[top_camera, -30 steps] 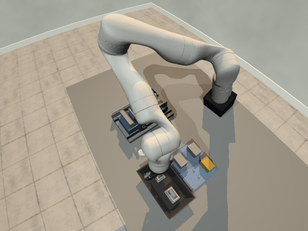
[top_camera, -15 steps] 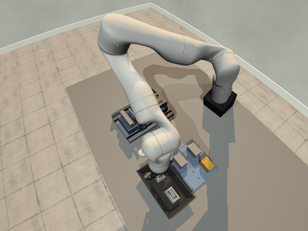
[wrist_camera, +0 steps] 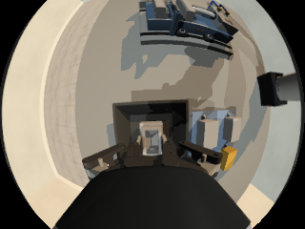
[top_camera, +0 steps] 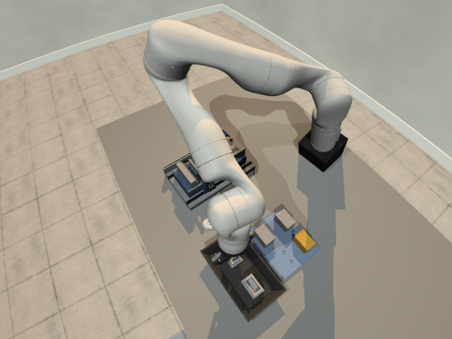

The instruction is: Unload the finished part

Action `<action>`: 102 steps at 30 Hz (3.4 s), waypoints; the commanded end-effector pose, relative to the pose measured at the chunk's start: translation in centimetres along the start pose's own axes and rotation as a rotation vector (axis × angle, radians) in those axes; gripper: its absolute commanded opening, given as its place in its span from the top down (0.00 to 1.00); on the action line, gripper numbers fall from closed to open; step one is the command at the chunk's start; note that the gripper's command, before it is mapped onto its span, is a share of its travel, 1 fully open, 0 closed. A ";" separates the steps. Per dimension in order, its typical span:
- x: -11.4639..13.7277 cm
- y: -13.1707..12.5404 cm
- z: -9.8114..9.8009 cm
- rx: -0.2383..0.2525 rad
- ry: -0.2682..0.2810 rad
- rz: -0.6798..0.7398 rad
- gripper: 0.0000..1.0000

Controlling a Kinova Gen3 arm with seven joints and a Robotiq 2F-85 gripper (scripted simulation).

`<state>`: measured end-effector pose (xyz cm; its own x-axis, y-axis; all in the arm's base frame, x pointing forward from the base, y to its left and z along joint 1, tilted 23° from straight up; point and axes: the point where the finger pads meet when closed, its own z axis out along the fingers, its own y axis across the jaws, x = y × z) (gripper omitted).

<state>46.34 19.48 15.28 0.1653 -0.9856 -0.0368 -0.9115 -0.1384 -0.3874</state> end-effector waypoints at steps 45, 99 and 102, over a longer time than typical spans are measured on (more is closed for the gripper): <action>0.0 -0.1 1.2 0.002 0.000 0.000 1.00; 0.0 -0.1 1.2 0.002 0.000 0.000 0.33; 0.0 -0.1 1.2 0.002 0.000 0.000 0.33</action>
<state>46.84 19.61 14.09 0.1654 -0.9855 -0.0368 -0.9114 -0.1385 -0.3874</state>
